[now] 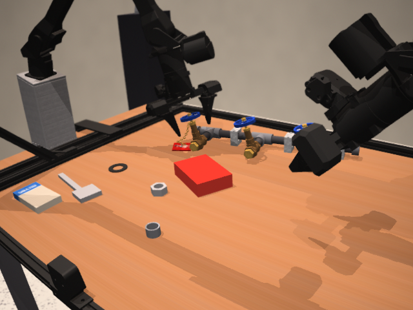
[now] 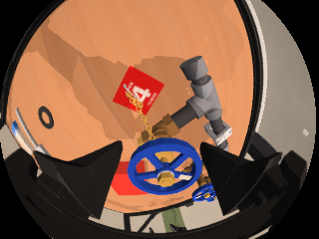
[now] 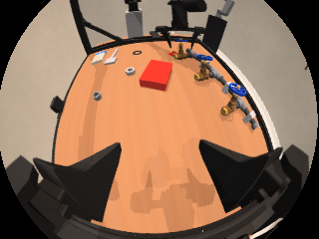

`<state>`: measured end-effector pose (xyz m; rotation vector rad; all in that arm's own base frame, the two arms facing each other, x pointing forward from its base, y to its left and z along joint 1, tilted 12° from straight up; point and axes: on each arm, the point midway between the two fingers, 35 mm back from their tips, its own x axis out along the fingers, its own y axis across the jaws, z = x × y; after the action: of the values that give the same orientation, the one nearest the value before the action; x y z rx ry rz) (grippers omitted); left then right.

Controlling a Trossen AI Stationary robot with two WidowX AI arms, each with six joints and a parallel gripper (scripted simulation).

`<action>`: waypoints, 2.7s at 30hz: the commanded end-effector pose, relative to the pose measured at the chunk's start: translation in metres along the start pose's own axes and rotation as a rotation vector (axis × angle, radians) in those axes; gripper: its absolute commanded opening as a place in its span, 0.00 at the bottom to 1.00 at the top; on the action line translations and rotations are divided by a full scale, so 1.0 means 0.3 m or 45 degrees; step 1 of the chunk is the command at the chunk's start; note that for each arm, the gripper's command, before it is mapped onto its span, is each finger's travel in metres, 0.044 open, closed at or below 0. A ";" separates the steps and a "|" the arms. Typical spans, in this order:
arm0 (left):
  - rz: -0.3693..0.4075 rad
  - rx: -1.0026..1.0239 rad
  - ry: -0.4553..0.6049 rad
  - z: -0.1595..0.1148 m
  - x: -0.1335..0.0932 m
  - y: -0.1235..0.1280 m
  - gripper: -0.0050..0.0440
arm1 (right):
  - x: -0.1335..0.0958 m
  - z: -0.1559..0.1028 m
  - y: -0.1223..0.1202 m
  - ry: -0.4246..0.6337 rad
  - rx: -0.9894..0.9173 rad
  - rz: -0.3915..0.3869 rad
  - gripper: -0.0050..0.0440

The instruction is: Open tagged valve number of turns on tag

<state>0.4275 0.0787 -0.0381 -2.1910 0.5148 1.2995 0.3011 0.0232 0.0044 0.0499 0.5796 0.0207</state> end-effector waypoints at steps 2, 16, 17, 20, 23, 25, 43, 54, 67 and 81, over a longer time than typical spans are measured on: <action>-0.001 0.354 0.002 0.000 0.000 0.000 0.92 | 0.000 0.000 0.000 0.000 0.000 0.000 0.92; -0.001 1.082 0.003 0.000 0.000 0.000 0.92 | 0.000 0.000 0.000 0.000 0.000 0.000 0.92; -0.001 1.082 0.003 0.000 0.000 0.000 0.92 | 0.000 0.000 0.000 0.000 0.000 0.000 0.92; 0.001 1.057 0.000 0.000 -0.002 0.000 0.82 | 0.000 0.000 0.000 0.000 0.000 0.000 0.92; 0.001 1.057 0.000 0.000 -0.002 0.000 0.67 | 0.000 0.000 0.000 0.000 0.000 0.000 0.92; 0.001 1.057 0.000 0.000 -0.002 0.000 0.58 | 0.000 0.000 0.000 0.000 0.000 0.000 0.92; 0.001 1.057 0.000 0.000 -0.002 0.000 0.10 | 0.000 0.000 0.000 0.000 0.000 0.000 0.92; 0.000 0.582 0.000 0.000 0.000 0.000 0.10 | 0.000 0.000 0.000 0.000 0.000 0.000 0.92; 0.001 -0.334 0.000 0.000 0.000 0.000 0.10 | 0.000 0.000 0.000 0.000 0.000 0.000 0.92; 0.002 -1.084 -0.001 0.000 0.000 0.000 0.10 | 0.000 0.000 0.000 0.000 0.000 0.000 0.92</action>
<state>0.4276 0.0786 -0.0381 -2.8102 -0.0470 1.7084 0.3010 0.0232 0.0043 0.0499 0.5797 0.0207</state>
